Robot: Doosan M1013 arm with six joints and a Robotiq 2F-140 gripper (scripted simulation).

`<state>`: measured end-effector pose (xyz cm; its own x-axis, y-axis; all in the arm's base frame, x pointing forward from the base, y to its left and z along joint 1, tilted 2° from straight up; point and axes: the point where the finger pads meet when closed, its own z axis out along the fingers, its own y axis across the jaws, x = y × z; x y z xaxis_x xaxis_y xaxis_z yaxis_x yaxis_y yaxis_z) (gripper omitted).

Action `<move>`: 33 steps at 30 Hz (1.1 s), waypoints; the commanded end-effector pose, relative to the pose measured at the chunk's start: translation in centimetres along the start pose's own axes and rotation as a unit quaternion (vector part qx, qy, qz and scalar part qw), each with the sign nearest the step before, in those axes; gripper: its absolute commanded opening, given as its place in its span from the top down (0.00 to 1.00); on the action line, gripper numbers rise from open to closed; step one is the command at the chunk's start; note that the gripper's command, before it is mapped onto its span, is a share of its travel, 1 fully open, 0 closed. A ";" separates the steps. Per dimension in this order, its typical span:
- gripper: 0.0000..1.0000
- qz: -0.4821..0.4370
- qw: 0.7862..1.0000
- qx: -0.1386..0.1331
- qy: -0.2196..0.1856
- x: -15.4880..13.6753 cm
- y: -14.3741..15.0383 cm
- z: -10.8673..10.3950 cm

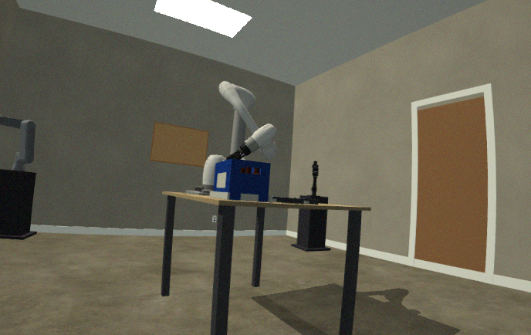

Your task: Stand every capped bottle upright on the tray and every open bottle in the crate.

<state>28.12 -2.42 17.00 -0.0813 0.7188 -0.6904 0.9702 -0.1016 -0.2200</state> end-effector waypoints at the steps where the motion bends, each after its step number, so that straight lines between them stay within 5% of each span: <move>1: 0.00 0.000 1.000 0.000 0.000 0.0 0.0 0.0; 17: 0.00 0.000 1.000 0.000 0.000 0.0 0.0 0.0; 33: 0.00 0.000 1.000 0.000 0.000 -3.5 -1.2 -3.4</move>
<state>28.00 -2.47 21.65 -0.0812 0.7189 -0.6904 0.9702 -0.1017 -0.2200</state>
